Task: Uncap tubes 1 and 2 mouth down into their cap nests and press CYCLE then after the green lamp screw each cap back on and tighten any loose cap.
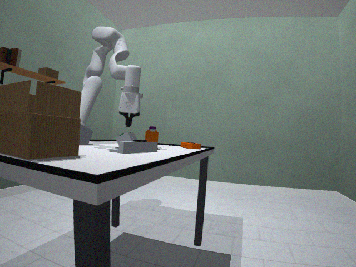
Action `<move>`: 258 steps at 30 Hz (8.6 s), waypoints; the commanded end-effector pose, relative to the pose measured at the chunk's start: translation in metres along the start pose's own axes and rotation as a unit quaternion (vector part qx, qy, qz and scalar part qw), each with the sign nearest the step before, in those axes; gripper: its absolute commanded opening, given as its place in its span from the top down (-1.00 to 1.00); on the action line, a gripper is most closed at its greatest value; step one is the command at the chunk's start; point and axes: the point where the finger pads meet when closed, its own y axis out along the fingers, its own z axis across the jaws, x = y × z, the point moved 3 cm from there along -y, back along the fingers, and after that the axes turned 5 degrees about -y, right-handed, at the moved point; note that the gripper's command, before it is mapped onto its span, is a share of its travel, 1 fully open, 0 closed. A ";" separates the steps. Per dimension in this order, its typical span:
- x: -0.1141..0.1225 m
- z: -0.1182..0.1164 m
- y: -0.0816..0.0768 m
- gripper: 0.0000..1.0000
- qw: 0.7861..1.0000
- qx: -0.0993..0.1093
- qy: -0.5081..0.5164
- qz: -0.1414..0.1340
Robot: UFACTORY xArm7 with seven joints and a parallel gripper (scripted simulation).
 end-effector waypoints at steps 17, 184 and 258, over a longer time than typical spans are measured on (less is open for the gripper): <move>-0.047 -0.026 0.022 1.00 0.995 0.024 0.020 -0.099; 0.181 0.157 -0.016 -1.00 0.859 -0.031 -0.502 -0.099; 0.181 0.157 -0.016 -1.00 0.859 -0.031 -0.502 -0.099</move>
